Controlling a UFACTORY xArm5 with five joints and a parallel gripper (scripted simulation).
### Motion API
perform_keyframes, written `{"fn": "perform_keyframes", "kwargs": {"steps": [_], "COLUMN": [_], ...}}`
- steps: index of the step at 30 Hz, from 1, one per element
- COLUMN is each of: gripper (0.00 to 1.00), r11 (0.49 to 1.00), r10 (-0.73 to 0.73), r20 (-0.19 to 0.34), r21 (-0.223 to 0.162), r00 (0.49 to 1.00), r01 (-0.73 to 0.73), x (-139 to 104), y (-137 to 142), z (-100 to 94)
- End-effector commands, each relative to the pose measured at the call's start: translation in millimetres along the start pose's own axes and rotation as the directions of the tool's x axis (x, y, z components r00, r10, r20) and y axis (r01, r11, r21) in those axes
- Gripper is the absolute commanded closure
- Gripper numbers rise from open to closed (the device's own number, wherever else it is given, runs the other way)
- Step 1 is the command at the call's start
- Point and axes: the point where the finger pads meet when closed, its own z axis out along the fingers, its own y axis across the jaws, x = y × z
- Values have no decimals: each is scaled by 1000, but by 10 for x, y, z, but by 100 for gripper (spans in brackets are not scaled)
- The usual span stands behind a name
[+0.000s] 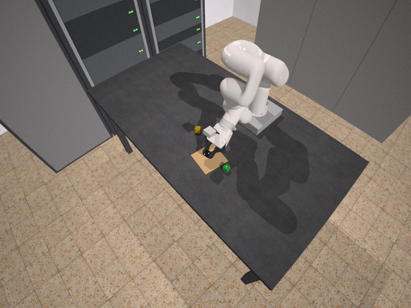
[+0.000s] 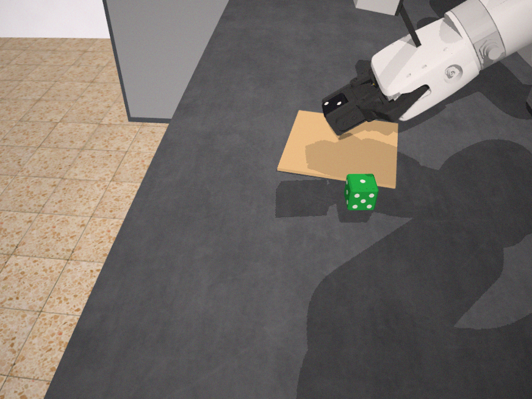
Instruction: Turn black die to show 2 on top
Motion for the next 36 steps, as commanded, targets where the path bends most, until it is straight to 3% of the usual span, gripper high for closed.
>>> {"fn": "perform_keyframes", "kwargs": {"steps": [1, 36], "gripper": [73, 73], "r11": [1000, 1000], "r10": [0, 0], "r20": [-7, -7], "r21": [0, 0], "r00": [1000, 1000], "r01": [0, 0], "x": [-78, -86], "y": [0, 0], "z": [74, 79]}}
